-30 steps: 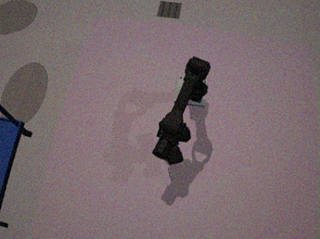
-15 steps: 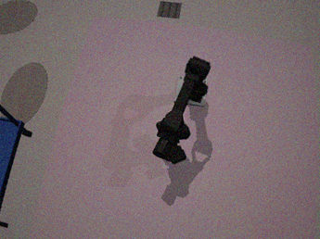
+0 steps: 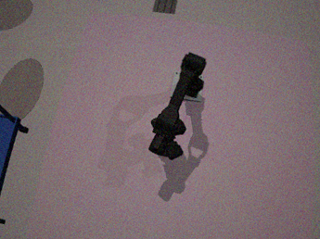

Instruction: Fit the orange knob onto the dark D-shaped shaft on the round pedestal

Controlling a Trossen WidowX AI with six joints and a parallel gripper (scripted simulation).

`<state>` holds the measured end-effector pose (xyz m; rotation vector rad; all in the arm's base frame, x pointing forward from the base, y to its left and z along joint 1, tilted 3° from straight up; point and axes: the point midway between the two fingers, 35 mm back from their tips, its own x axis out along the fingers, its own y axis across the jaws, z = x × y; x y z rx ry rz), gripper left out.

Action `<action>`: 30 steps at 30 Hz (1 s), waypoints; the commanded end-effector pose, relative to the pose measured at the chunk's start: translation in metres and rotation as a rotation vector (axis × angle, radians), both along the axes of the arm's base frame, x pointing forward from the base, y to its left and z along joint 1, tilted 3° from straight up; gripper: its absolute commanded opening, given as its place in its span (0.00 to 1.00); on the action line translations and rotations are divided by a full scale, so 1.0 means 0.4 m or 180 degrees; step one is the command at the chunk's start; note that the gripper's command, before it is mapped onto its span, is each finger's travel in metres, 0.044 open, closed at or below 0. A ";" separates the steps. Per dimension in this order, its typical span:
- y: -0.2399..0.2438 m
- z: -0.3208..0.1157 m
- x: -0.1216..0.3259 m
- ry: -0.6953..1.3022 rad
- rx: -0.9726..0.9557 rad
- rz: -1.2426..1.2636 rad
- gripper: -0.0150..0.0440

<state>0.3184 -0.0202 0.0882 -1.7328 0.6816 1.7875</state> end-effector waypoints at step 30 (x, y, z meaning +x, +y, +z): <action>-0.001 0.006 0.003 -0.0034 0.0005 0.0682 0.25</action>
